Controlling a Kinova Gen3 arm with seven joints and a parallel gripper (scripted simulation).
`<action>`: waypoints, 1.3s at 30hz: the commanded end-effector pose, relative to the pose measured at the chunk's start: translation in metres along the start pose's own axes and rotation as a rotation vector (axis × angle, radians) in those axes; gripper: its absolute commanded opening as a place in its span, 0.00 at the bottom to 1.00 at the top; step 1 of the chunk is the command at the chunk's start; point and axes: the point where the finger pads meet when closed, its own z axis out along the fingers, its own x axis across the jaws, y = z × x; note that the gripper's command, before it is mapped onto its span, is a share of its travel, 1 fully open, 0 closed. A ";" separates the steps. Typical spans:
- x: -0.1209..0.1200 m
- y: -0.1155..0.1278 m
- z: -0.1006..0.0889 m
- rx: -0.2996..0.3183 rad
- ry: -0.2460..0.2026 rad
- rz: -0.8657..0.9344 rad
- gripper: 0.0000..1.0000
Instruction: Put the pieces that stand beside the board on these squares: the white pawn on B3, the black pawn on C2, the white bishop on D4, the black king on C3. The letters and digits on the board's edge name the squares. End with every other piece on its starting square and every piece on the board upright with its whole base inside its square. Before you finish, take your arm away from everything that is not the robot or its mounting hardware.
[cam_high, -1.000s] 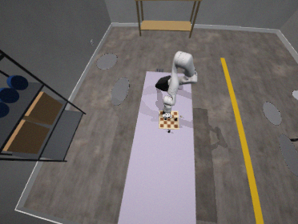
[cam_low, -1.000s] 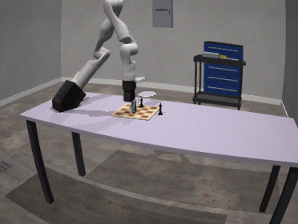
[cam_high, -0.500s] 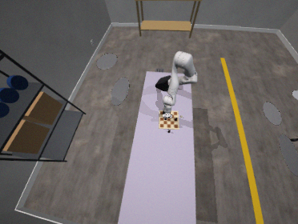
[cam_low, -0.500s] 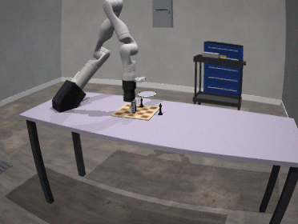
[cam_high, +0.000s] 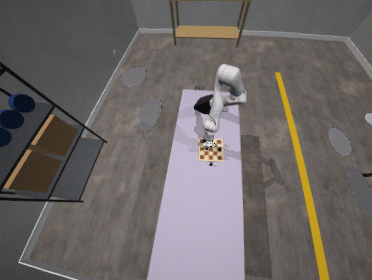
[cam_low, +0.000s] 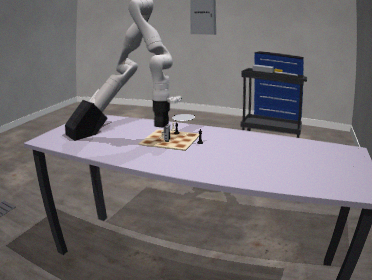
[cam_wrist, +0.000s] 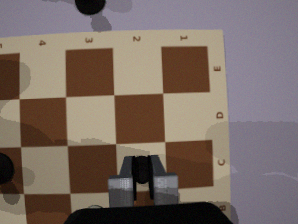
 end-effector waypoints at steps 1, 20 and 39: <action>0.000 0.000 -0.001 0.001 0.001 0.000 0.00; 0.000 0.000 -0.001 0.001 0.001 0.000 0.68; 0.000 0.000 -0.035 0.001 0.001 0.000 0.68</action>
